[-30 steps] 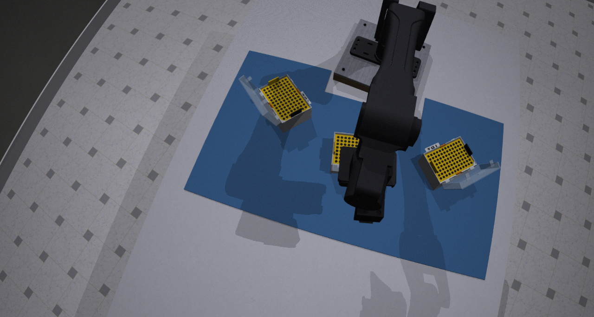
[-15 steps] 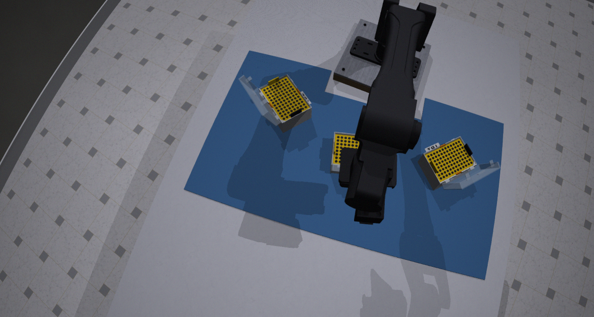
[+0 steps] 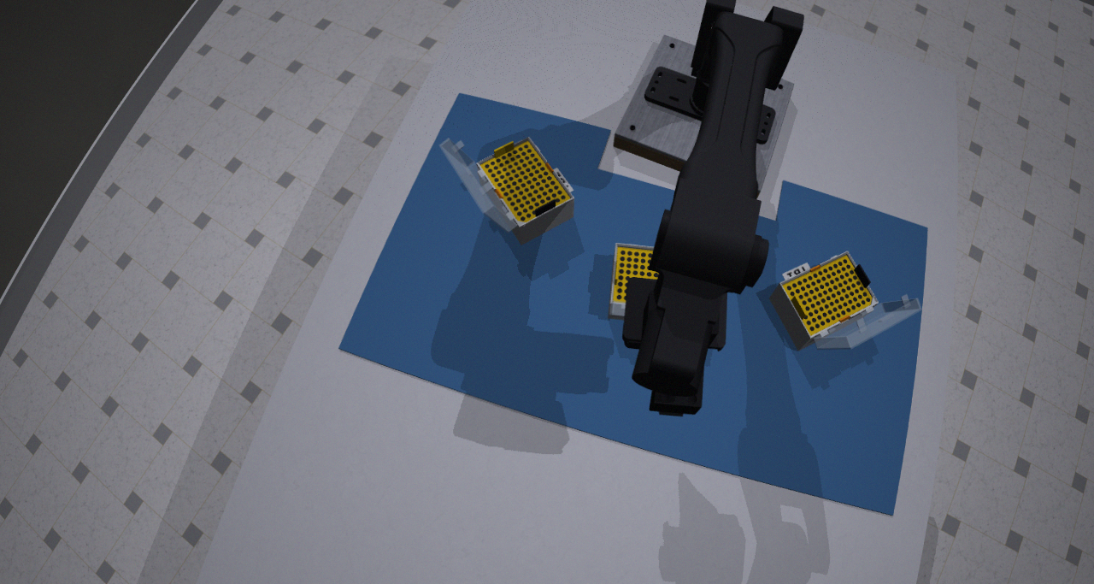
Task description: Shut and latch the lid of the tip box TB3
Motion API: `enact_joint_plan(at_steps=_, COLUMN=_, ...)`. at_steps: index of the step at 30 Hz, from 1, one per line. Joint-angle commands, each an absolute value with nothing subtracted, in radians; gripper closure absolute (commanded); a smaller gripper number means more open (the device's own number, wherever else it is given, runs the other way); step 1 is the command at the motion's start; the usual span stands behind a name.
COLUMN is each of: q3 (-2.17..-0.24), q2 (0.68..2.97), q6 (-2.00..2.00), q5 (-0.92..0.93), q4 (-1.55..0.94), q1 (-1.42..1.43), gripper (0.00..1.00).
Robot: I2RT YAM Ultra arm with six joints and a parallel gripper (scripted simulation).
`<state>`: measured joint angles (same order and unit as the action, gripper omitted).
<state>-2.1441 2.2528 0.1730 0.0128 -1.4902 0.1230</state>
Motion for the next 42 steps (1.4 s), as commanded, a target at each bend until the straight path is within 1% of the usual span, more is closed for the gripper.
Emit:
enact_joint_plan(at_steps=1, q3=-2.127, q2=2.236, q6=0.172, q5=0.013, q4=-1.446, q1=0.124, gripper=1.00)
enact_joint_plan(at_steps=7, q3=-2.080, q2=2.231, q6=0.172, q5=0.013, q4=-1.405, q1=0.124, gripper=1.00)
enact_joint_plan(at_steps=33, q3=-2.080, q2=2.231, q6=0.172, q5=0.013, q4=-1.404, q1=0.124, gripper=1.00)
enact_joint_plan(at_steps=42, q3=-1.993, q2=2.173, q6=0.177, q5=0.013, q4=-1.375, q1=0.119, gripper=1.00)
